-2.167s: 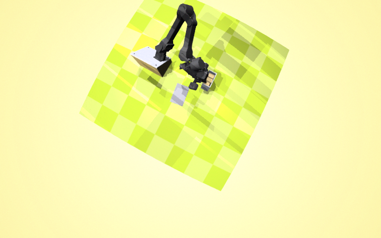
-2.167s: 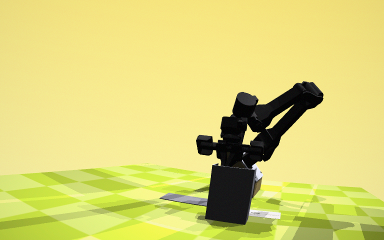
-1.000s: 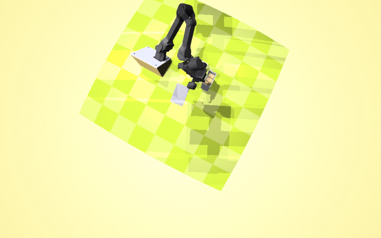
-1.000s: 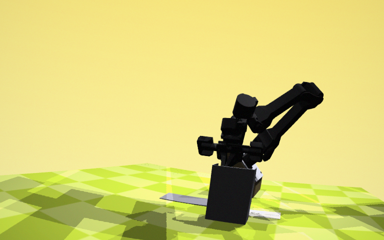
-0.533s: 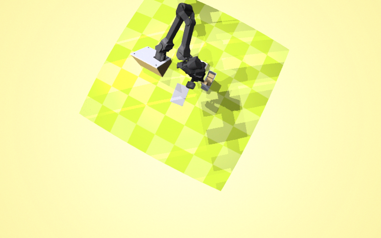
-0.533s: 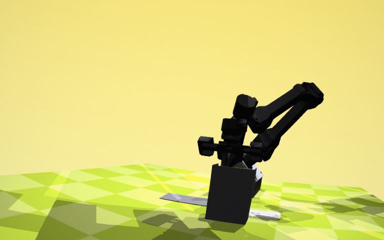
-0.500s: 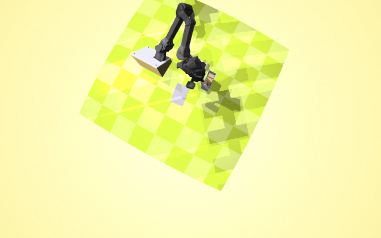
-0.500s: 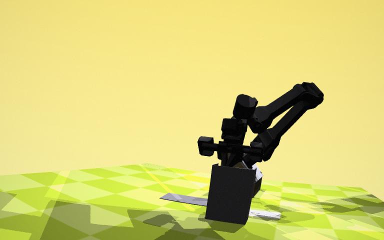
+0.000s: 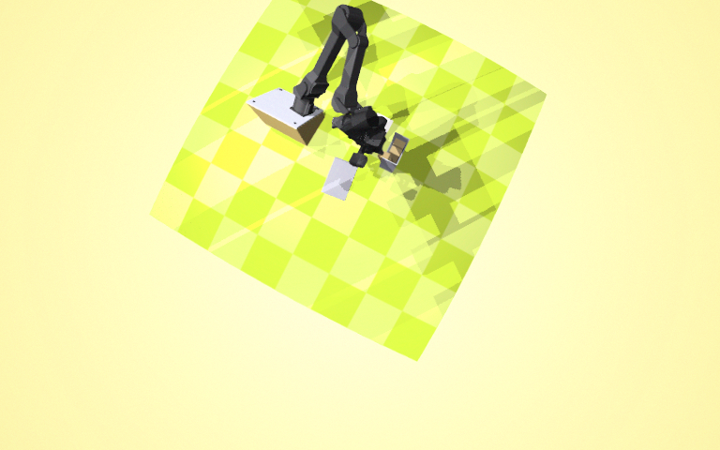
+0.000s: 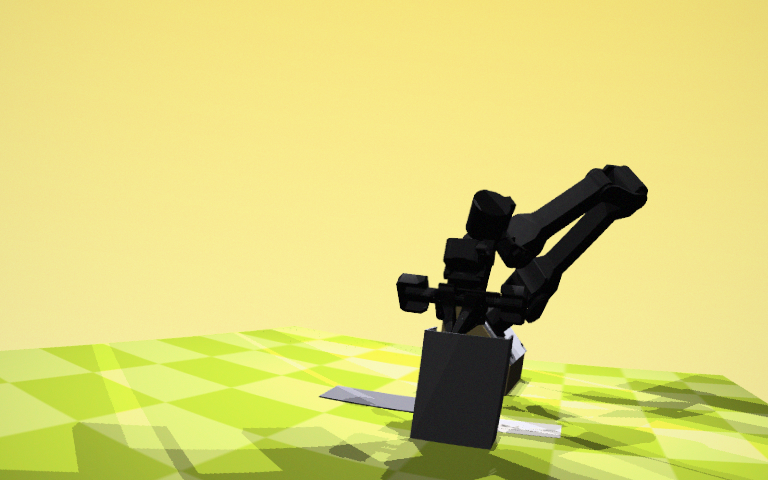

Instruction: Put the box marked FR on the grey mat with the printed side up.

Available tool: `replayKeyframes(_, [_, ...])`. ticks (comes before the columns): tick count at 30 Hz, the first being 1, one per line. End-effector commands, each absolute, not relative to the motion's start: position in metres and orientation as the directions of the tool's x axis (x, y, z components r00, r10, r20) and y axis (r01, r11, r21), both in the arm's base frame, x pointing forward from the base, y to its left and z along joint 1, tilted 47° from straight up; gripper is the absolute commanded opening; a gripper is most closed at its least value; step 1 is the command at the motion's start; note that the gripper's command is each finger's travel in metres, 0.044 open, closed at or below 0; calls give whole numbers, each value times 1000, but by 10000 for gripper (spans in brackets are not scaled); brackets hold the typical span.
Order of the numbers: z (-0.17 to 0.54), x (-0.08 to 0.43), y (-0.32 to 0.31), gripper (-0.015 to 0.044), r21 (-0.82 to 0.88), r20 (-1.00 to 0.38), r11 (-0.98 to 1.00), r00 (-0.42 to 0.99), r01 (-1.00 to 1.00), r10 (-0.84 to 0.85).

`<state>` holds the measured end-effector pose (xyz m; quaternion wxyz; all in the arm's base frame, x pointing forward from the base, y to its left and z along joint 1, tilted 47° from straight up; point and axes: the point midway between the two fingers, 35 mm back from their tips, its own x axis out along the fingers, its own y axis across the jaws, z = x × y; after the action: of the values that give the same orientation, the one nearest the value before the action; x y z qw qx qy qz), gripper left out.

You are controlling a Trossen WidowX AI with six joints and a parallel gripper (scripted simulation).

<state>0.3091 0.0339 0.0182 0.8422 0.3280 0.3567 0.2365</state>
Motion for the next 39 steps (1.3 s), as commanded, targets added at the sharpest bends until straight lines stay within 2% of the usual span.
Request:
replayKeyframes(1, [16, 303, 36, 0, 725, -448, 669, 625, -165, 640])
replayKeyframes(39, [10, 290, 39, 0, 725, -448, 669, 624, -165, 640])
